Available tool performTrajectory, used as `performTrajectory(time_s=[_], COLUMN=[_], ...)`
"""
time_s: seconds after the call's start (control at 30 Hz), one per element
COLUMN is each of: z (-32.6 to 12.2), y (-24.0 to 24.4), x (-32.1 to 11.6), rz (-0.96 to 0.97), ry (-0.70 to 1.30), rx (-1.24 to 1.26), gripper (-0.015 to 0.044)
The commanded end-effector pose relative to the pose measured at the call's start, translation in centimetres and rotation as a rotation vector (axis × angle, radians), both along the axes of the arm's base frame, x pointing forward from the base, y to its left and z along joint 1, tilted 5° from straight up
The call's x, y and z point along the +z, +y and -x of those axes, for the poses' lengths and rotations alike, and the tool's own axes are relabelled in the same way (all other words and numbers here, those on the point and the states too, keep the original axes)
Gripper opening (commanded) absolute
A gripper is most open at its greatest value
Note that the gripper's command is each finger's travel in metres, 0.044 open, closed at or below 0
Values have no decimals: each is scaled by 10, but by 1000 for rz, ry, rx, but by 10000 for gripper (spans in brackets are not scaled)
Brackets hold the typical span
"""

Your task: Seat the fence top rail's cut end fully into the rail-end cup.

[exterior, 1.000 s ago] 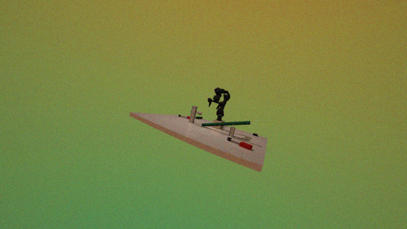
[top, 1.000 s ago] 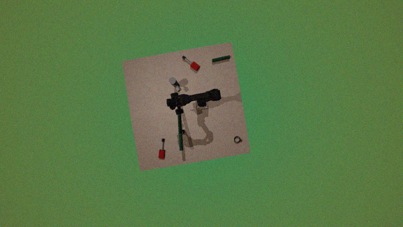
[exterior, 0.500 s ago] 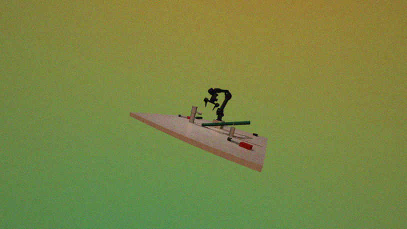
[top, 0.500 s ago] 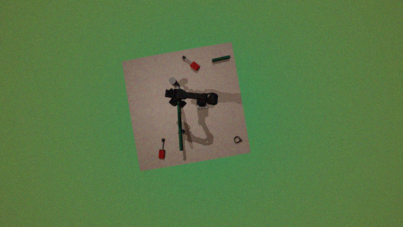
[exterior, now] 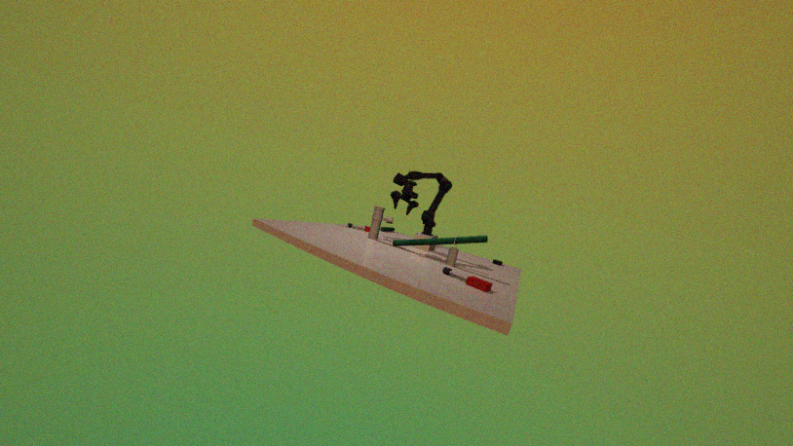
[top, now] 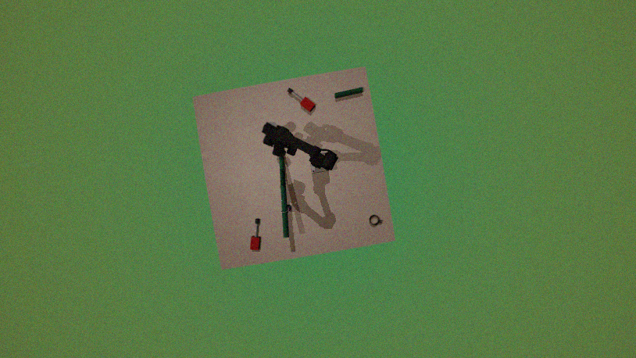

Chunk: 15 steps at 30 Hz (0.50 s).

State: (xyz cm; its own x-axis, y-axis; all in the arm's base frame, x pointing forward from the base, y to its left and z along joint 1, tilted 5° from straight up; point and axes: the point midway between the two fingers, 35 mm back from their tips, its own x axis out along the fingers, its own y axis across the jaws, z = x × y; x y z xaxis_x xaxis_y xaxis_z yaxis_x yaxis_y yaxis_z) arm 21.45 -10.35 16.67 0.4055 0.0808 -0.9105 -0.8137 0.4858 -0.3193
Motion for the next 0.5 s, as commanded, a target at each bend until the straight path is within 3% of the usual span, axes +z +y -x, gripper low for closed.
performTrajectory(time_s=[0.0,0.47], z=[28,39], y=[-56,-71], x=[5,5], rz=[129,376], ry=[-160,-258], rx=[418,856], gripper=[440,440])
